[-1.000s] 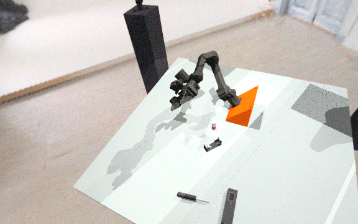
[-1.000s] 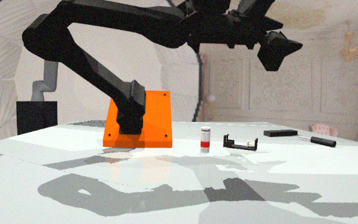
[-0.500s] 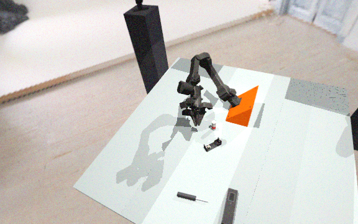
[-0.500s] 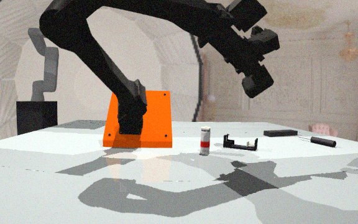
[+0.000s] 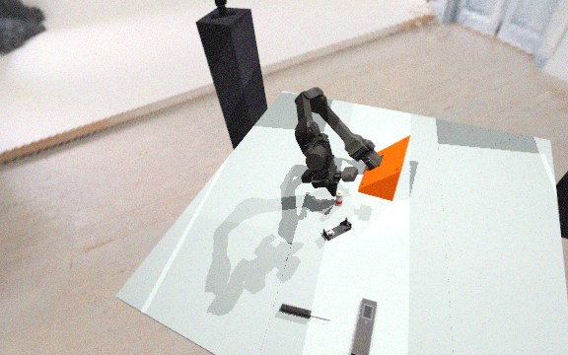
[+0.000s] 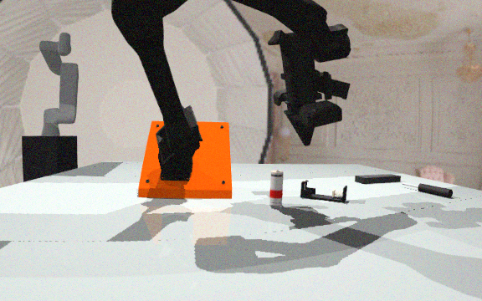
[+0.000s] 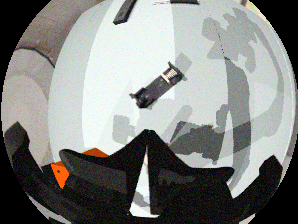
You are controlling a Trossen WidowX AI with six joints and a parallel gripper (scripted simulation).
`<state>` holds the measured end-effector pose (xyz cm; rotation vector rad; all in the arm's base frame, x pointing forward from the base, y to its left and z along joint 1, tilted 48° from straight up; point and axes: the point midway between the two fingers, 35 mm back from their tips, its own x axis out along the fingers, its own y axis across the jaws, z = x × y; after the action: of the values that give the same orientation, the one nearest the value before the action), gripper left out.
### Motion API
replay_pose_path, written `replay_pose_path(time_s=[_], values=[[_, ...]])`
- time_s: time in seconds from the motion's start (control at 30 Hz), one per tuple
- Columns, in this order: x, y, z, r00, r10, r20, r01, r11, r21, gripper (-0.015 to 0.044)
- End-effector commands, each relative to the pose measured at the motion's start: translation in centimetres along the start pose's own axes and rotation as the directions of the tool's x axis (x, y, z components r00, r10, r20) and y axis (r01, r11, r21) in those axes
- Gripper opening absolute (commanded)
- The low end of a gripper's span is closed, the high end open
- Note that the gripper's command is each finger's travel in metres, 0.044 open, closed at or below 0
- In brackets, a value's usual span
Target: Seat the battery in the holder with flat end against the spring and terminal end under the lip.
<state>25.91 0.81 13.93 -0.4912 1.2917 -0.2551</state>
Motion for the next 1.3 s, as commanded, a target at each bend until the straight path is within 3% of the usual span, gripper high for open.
replay_pose_path(time_s=[0.0,0.5,0.87,1.27], values=[[-2.2,-2.1,-3.3,0.914,-0.311,-0.26,0.205,0.908,-0.365,0.0],[-2.1,-2.2,-3.4,0.914,-0.311,-0.26,0.205,0.908,-0.365,0.0],[4.7,-4.6,-5.2,0.912,-0.32,-0.255,0.217,0.907,-0.361,0.0],[5.3,-3.9,-5.6,0.913,-0.319,-0.255,0.216,0.907,-0.361,0.0]])
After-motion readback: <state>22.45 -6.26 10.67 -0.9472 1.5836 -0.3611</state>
